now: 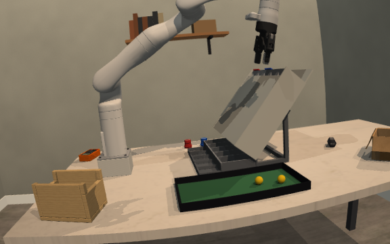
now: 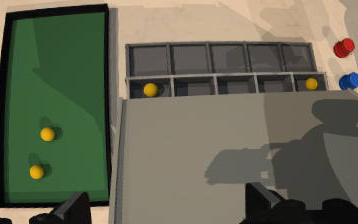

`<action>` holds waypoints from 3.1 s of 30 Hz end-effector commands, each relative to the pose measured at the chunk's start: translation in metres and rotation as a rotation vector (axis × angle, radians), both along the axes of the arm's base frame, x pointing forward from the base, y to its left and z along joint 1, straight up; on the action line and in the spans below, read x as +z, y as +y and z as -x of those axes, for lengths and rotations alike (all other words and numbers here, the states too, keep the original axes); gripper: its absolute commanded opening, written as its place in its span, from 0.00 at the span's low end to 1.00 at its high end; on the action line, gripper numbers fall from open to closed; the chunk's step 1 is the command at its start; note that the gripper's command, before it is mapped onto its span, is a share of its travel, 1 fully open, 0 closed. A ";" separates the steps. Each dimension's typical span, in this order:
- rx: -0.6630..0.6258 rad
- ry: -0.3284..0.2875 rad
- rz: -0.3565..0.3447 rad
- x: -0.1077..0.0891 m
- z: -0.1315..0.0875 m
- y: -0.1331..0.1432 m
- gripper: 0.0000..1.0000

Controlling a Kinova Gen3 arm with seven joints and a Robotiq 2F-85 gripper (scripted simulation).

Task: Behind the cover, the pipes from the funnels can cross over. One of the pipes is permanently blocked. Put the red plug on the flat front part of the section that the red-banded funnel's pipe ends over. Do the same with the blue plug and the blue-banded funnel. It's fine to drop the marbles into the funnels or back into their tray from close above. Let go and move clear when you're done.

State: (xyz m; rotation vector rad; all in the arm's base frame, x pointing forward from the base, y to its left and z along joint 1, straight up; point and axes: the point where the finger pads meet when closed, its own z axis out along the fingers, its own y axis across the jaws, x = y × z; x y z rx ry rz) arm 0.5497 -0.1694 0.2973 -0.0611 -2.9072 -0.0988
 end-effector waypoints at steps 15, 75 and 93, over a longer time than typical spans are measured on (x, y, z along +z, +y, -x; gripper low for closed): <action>0.014 -0.227 0.078 0.014 0.057 0.006 1.00; 0.017 -0.223 0.075 -0.073 0.183 0.160 1.00; 0.018 -0.223 0.075 -0.073 0.183 0.160 1.00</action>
